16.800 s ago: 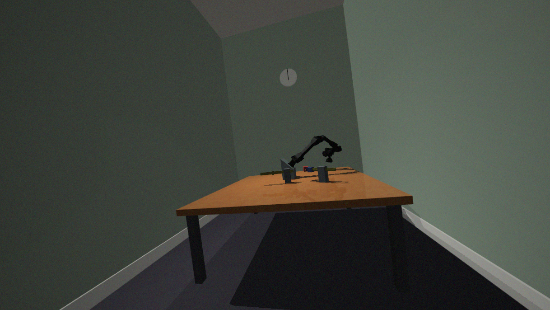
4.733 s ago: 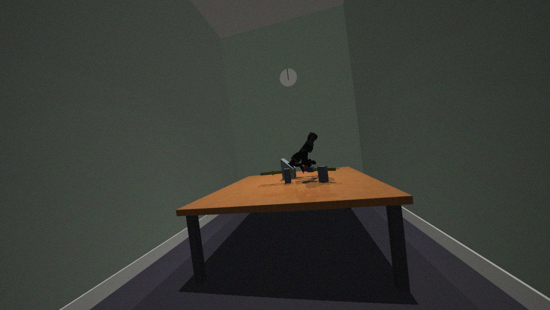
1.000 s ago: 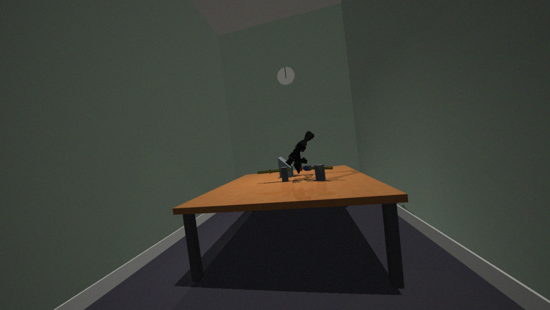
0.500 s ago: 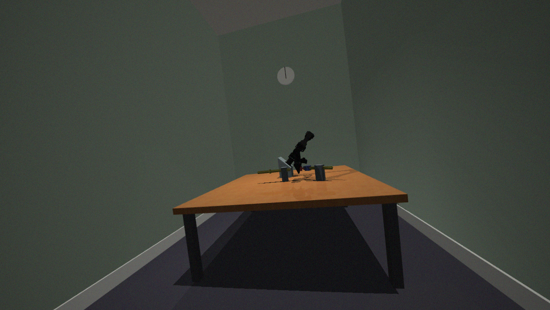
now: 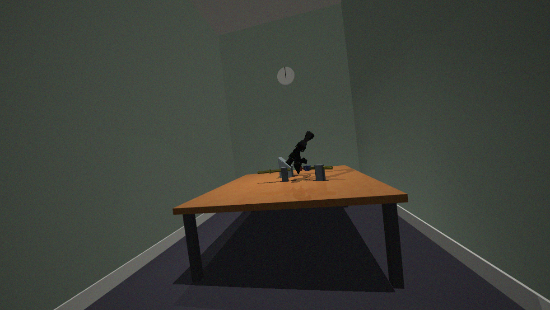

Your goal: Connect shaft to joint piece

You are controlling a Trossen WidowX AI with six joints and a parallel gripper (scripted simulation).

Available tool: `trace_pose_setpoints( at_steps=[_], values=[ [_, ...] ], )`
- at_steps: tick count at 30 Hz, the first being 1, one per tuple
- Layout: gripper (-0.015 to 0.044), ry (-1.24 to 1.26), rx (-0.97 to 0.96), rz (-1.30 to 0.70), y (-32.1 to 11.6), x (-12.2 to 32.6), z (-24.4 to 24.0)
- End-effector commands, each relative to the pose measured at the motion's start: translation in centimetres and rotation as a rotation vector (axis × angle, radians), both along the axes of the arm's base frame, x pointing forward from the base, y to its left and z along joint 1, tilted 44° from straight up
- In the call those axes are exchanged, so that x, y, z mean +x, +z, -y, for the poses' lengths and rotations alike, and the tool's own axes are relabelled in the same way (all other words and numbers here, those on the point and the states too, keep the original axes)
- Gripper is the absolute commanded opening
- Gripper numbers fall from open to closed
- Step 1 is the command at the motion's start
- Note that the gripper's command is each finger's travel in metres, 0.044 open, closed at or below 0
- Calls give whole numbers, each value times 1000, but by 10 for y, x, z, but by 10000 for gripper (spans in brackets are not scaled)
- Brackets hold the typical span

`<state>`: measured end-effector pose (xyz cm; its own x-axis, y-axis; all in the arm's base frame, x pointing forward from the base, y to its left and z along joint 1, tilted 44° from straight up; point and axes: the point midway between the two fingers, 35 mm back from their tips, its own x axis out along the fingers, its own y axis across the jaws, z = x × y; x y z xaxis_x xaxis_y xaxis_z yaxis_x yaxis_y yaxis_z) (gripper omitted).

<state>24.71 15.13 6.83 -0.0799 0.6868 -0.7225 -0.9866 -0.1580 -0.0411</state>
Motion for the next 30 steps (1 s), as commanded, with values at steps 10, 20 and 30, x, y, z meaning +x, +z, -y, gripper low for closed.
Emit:
trace_pose_setpoints(
  at_steps=[10, 20, 30],
  values=[
    [440, -8, -87, 14, 20, 2, 15],
    [440, -98, -110, -61, 31, 5, 26],
    [440, -357, -120, -288, 55, 13, 51]
  ],
)
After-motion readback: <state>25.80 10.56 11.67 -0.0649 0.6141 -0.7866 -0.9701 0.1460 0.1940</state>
